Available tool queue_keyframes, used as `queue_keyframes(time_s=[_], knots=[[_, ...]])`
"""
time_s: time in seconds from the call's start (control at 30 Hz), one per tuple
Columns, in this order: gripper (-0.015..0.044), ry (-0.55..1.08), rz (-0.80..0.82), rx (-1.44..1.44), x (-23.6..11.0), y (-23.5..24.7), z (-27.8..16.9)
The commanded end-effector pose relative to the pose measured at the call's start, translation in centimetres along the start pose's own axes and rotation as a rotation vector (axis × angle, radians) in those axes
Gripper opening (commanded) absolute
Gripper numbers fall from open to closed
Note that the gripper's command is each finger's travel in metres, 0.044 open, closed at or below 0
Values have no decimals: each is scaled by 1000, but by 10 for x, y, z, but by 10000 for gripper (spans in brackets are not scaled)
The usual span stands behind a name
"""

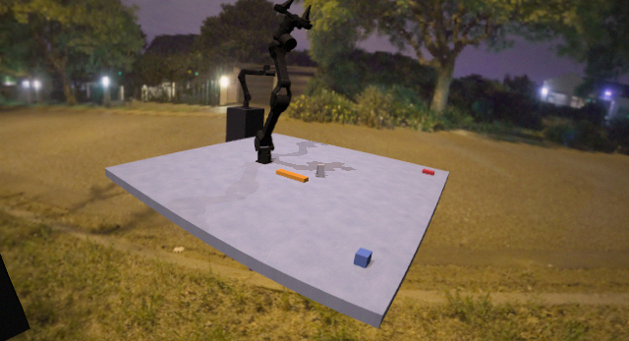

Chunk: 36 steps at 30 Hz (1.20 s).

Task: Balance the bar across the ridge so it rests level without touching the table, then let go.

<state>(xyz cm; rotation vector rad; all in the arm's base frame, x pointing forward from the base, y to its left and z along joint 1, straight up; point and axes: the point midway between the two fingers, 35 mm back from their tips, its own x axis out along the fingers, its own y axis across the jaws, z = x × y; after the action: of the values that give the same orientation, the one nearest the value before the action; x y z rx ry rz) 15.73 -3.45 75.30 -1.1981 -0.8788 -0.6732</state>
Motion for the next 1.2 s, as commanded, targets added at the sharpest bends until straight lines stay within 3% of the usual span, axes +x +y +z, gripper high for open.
queue_keyframes(time_s=[0.0,0.1,0.77,1.17], knots=[[374,0,-1,-2,0,0,0],[315,-4,-17,-40,-2,-6,2],[315,-33,-293,-627,-37,-85,48],[315,-57,-419,-902,-59,-105,86]])
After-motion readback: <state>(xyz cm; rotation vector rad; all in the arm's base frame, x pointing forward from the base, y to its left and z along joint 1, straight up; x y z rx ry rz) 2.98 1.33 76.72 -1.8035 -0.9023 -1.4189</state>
